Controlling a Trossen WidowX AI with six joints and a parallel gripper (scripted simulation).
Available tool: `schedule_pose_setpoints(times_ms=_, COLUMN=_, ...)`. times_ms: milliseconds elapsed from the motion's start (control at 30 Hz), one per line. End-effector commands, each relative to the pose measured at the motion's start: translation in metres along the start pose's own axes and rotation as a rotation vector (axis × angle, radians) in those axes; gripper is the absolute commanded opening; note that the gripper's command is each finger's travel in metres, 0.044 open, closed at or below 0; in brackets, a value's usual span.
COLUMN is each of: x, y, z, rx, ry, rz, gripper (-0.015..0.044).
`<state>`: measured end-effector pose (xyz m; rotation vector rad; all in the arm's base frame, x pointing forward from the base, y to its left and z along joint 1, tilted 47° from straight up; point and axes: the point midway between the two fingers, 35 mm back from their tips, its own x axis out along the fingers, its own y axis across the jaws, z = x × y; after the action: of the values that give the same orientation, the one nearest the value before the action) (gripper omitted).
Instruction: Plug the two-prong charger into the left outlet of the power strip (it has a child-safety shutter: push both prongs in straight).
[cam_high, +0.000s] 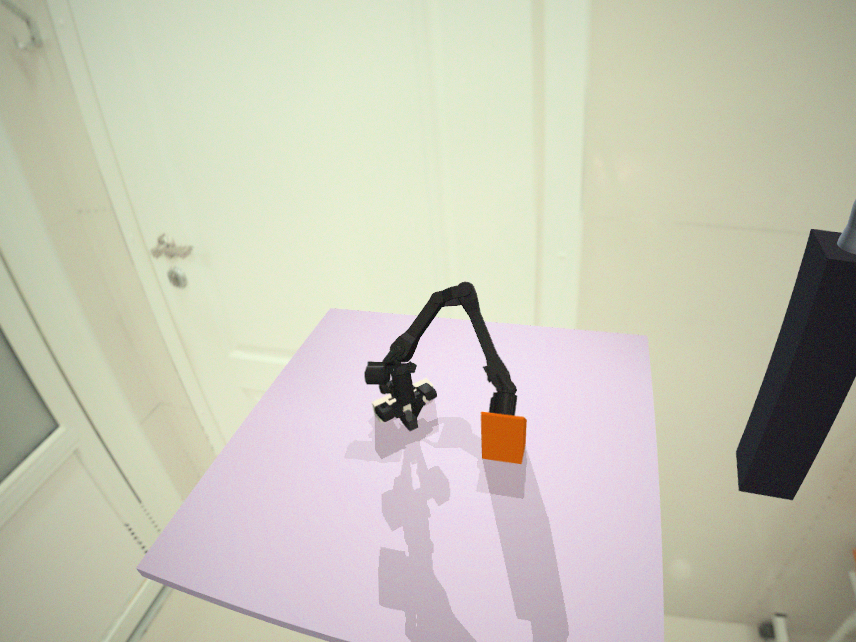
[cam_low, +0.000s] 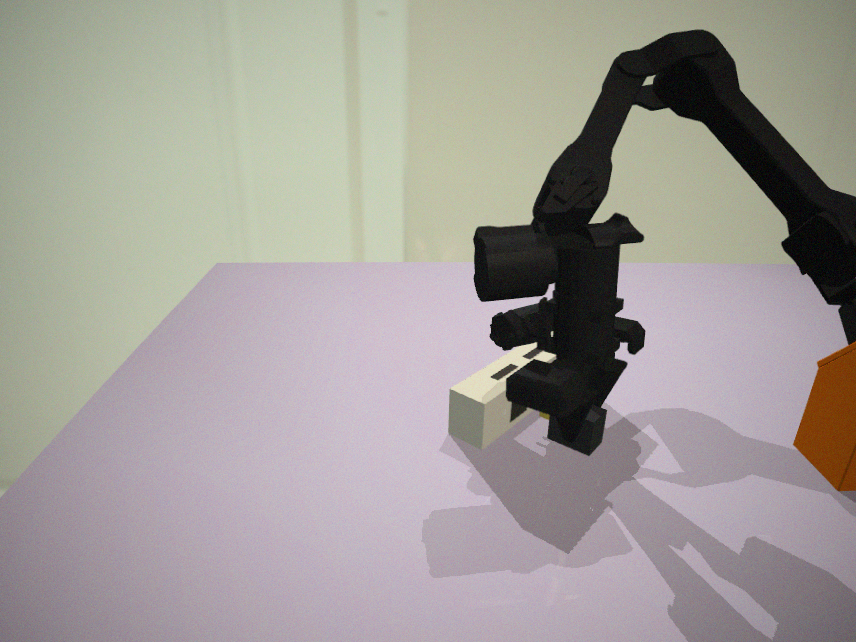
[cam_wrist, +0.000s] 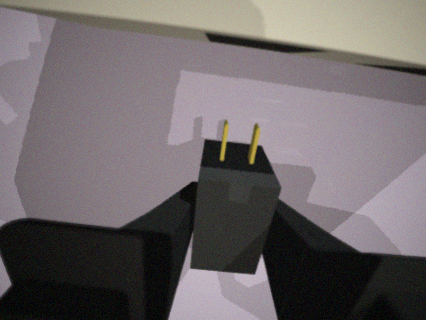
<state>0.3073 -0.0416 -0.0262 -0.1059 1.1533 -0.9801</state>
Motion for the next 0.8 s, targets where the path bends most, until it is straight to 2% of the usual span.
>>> schedule_pose_setpoints(times_ms=0, x=-0.002, y=0.001, z=0.008, rx=0.005, ry=-0.005, rz=0.002, gripper=0.0000)
schedule_pose_setpoints(times_ms=767, x=-0.002, y=0.001, z=0.019, rx=0.017, ry=-0.005, rz=0.002, gripper=0.0000)
